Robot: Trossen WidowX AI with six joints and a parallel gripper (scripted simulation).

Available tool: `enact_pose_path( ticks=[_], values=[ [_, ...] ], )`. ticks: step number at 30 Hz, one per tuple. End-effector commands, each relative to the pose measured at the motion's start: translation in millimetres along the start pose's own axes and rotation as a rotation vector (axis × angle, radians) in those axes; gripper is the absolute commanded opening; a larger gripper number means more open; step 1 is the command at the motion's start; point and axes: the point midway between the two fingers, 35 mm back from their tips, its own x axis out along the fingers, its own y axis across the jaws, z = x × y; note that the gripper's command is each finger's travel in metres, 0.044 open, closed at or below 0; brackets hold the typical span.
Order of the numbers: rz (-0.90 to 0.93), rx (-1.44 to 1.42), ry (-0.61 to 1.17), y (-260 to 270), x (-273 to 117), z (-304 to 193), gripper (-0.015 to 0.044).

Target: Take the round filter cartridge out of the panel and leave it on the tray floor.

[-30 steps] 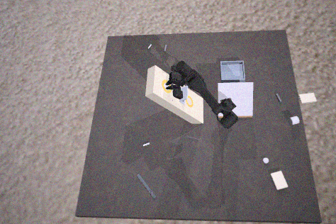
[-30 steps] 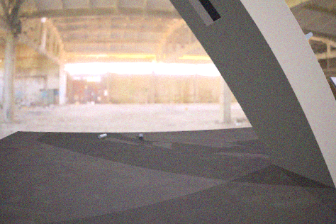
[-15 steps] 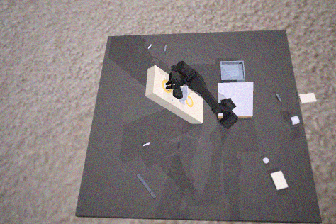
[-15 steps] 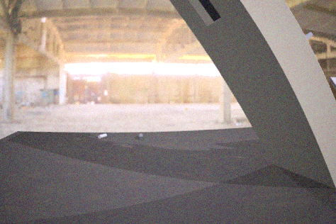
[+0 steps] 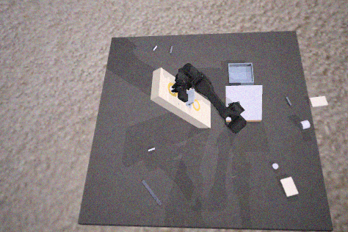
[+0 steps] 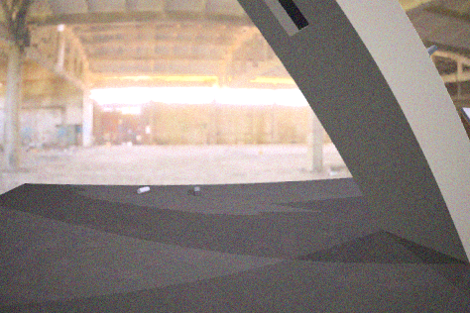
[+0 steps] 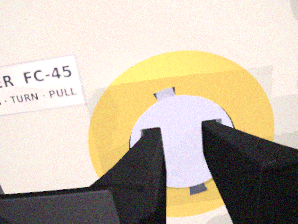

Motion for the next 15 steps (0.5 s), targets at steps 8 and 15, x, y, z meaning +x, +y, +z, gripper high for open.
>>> enact_pose_path(
  ticks=[8, 15],
  values=[
    [-0.001, 0.355, 0.015, -0.4, 10.9, -2.3, 0.0000],
    [-0.003, 0.599, 0.015, -0.4, 13.2, -2.3, 0.0000]
  ],
)
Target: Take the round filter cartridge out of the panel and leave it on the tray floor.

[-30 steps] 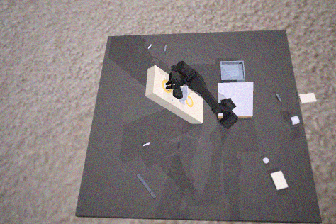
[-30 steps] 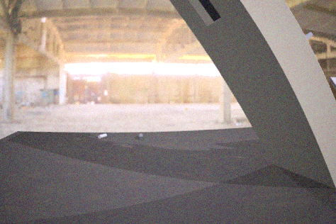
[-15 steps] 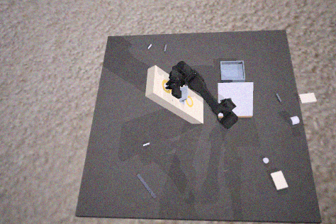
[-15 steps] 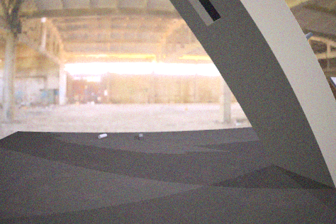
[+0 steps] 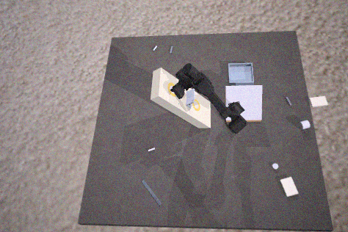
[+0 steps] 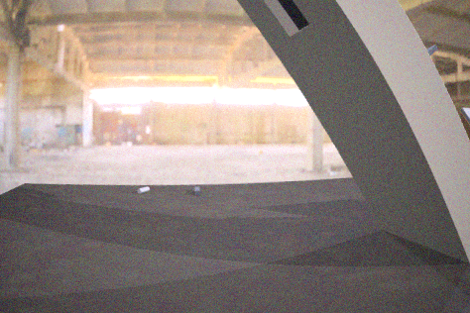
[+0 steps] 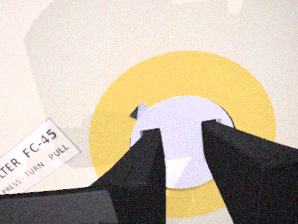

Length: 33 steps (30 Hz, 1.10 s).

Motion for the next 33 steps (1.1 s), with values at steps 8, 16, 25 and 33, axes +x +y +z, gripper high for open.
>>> enact_pose_path(
  ticks=[8, 16, 25, 33],
  values=[
    [-0.011, 0.369, 0.020, 0.3, 14.4, -2.5, 0.0000],
    [-0.014, 0.648, 0.019, 0.3, 16.2, -2.5, 0.0000],
    [-0.017, 0.962, 0.017, 0.3, 18.1, -2.6, 0.0000],
    [-0.017, 0.969, 0.017, 0.4, 20.2, -2.7, 0.0000]
  ],
)
